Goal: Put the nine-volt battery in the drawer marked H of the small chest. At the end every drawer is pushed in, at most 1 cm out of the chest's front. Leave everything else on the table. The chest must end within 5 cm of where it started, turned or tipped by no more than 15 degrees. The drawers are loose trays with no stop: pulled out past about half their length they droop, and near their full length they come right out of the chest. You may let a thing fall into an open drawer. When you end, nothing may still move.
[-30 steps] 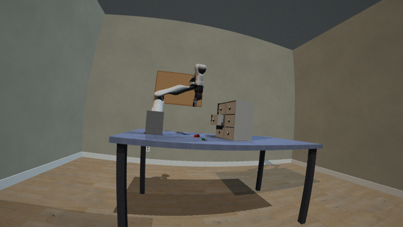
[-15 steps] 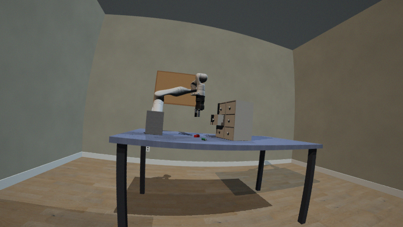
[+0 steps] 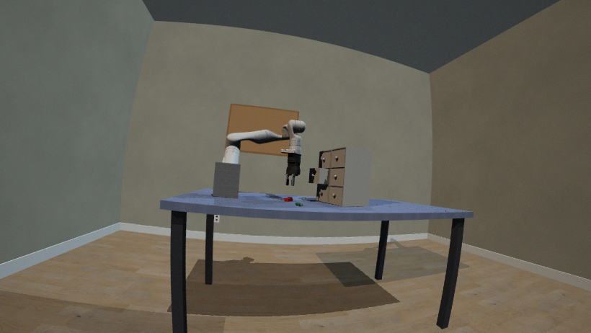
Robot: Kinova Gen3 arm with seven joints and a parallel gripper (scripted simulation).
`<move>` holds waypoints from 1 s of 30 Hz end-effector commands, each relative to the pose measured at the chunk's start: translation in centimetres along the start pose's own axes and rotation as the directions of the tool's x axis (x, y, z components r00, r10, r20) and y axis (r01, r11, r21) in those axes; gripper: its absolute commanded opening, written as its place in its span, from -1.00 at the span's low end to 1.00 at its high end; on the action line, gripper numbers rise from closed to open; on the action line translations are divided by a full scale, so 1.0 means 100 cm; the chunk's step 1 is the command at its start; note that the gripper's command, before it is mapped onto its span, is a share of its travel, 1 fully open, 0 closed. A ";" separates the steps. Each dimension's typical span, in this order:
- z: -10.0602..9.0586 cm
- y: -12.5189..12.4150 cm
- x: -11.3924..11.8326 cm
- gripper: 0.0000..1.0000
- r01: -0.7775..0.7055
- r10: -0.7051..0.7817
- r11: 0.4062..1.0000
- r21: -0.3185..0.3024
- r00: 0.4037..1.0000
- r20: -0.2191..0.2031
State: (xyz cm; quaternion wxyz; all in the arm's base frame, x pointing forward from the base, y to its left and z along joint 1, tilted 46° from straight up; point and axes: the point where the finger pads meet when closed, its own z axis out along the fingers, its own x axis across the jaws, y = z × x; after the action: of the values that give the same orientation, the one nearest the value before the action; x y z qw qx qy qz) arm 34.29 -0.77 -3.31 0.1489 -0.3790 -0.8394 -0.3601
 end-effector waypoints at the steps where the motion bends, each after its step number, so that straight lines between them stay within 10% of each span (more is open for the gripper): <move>1: 0.010 -0.005 -0.001 0.34 0.007 -0.007 1.000 0.011 1.000 0.000; 24: 0.010 -0.005 -0.002 0.34 0.009 -0.009 1.000 0.011 1.000 0.000; 25: 0.010 -0.005 -0.002 0.62 0.009 -0.009 1.000 0.011 1.000 0.000; 30: 0.010 -0.005 -0.002 0.62 0.009 -0.009 1.000 0.011 1.000 0.000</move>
State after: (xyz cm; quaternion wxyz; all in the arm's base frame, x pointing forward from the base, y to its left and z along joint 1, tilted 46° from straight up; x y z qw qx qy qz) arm 34.20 -0.37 -4.02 0.1507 -0.3764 -0.8408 -0.3586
